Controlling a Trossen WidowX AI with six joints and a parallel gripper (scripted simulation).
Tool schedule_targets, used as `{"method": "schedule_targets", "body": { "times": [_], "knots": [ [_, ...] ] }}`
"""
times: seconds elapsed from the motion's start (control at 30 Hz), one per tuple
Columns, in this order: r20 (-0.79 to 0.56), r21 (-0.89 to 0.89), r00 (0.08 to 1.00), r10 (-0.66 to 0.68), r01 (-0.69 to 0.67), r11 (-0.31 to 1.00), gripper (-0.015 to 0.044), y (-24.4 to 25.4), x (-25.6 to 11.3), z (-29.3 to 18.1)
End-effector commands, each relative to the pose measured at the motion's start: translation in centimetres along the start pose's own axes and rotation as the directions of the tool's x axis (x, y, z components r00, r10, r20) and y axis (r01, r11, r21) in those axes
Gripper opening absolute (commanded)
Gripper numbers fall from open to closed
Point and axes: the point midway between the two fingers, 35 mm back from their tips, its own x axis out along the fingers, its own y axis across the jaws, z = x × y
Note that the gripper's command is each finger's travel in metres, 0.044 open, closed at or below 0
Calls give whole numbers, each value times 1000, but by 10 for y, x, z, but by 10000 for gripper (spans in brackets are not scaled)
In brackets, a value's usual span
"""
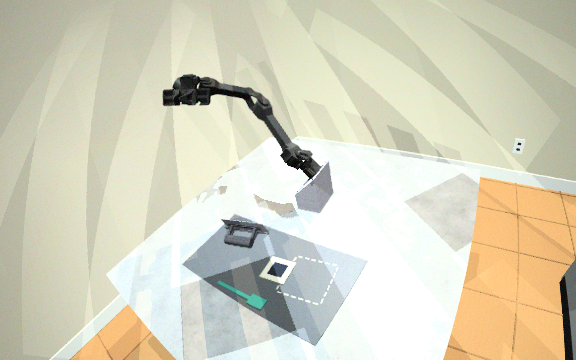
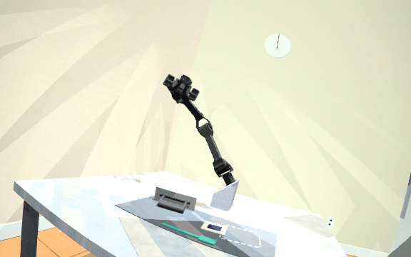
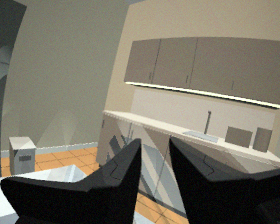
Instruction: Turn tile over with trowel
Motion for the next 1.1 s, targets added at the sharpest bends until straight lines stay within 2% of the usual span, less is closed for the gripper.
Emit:
{"method": "schedule_targets", "body": {
  "times": [0.0,0.5,1.07],
  "knots": [
    [-107,-26,994,-6,3,1000,100,-5,17,-33],
    [-415,-35,909,39,-58,998,100,-3,56,-134],
    [-703,-60,698,137,-250,966,100,17,73,-253]
  ]
}}
